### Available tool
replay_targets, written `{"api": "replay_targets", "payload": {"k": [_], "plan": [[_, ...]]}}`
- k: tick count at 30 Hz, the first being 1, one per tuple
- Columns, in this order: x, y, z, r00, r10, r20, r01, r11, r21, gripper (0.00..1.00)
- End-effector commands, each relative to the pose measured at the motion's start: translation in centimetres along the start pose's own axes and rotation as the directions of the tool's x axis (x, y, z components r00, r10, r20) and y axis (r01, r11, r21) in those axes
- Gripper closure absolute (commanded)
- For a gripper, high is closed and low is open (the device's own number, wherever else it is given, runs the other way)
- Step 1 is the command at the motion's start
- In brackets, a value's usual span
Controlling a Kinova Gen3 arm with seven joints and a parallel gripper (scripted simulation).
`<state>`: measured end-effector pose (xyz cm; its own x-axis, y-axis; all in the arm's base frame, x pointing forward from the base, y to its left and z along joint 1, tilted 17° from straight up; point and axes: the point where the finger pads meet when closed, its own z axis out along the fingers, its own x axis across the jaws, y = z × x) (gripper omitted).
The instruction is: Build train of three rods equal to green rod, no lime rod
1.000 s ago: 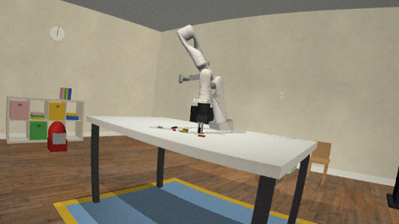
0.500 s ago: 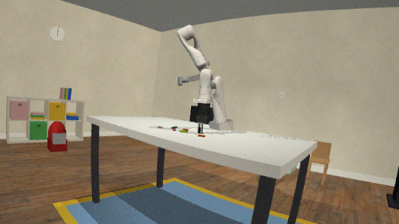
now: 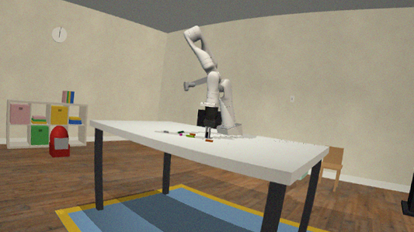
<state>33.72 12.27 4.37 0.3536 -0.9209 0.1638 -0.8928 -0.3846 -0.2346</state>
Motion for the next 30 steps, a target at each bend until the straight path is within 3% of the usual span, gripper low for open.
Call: {"api": "replay_targets", "payload": {"k": [1,5,6,11,12,30], "plan": [[-0.01,-0.04,-0.03,1.0,0.0,0.0,0.0,1.0,0.001,0.64],[-0.01,-0.04,-0.03,1.0,0.0,0.0,0.0,1.0,0.001,0.64],[-0.01,-0.04,-0.03,1.0,0.0,0.0,0.0,1.0,0.001,0.58],[-0.01,-0.04,-0.03,1.0,0.0,0.0,0.0,1.0,0.001,0.52],[-0.01,-0.04,-0.03,1.0,0.0,0.0,0.0,1.0,0.001,0.46],[0.0,-0.04,-0.24,1.0,0.0,0.0,0.0,1.0,0.001,0.46]]}}
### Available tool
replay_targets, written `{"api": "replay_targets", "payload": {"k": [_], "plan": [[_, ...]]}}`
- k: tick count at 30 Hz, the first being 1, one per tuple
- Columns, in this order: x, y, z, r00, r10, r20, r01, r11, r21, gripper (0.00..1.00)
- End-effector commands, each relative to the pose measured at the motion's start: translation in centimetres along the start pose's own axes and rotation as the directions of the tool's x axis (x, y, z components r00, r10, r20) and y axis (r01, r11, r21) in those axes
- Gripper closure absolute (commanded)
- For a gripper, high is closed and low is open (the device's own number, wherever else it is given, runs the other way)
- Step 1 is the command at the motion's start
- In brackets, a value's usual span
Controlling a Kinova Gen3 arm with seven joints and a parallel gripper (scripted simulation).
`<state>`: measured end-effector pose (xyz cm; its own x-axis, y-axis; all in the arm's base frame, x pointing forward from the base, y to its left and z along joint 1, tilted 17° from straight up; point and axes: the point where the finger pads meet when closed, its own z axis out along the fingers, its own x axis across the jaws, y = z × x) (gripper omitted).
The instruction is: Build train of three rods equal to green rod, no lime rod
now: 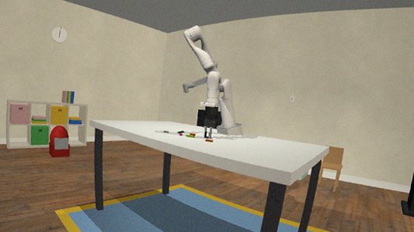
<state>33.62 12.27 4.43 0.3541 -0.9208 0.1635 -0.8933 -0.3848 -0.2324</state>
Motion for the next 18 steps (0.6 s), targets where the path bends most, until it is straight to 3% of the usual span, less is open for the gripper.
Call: {"api": "replay_targets", "payload": {"k": [1,18], "plan": [[0.0,-0.1,-0.2,1.0,0.0,0.0,0.0,1.0,0.003,0.46],[0.0,-0.1,-3.1,1.0,0.0,0.0,0.0,1.0,0.003,0.46]]}}
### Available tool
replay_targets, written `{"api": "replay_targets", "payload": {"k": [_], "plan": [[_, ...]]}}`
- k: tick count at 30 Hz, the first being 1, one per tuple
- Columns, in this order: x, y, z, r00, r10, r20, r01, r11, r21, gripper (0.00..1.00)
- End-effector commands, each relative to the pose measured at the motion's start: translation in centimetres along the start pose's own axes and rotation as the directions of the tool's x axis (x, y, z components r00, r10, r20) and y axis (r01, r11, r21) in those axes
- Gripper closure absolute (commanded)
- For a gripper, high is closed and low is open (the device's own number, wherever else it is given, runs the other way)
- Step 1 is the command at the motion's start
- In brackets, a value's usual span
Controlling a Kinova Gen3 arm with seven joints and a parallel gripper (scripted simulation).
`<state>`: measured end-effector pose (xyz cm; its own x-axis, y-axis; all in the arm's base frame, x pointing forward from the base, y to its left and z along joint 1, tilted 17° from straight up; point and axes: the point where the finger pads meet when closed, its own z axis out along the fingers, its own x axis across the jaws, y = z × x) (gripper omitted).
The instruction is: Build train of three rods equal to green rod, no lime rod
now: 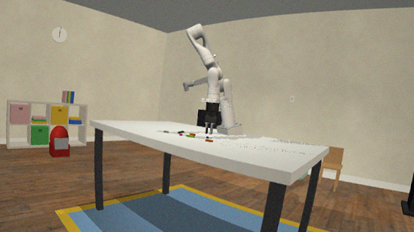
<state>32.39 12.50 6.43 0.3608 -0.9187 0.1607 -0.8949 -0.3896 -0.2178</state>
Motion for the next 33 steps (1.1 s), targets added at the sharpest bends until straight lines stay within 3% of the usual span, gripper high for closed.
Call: {"api": "replay_targets", "payload": {"k": [1,21,33], "plan": [[0.3,-0.6,-1.1,1.0,0.006,-0.005,-0.006,1.0,0.018,0.46],[0.3,-0.5,-5.7,1.0,0.006,-0.005,-0.006,1.0,0.018,0.46],[0.3,-0.5,-6.6,1.0,0.006,-0.005,-0.006,1.0,0.018,0.46]]}}
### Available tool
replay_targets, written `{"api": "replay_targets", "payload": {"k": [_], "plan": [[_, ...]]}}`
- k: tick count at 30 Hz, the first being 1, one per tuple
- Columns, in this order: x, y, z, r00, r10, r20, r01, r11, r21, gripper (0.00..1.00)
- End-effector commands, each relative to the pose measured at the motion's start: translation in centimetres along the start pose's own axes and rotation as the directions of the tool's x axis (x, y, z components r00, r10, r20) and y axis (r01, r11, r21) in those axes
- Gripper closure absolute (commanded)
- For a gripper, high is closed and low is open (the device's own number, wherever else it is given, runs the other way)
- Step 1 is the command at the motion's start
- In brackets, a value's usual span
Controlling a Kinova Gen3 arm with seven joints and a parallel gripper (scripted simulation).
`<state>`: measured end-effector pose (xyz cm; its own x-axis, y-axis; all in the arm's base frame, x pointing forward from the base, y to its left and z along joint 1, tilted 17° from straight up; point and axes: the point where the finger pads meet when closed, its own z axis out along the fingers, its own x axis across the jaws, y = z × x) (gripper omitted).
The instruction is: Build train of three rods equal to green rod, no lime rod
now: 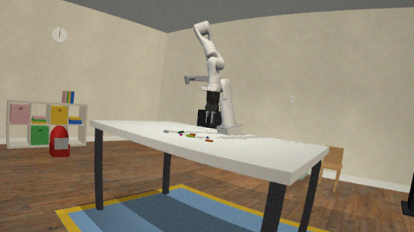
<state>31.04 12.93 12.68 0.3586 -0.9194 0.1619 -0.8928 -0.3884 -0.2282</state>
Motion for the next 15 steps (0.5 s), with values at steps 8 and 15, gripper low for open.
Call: {"api": "replay_targets", "payload": {"k": [8,15], "plan": [[0.19,-0.22,-0.29,1.0,0.004,-0.003,-0.004,1.0,0.007,0.0],[0.19,-0.22,-0.29,1.0,0.004,-0.003,-0.004,1.0,0.007,0.0]]}}
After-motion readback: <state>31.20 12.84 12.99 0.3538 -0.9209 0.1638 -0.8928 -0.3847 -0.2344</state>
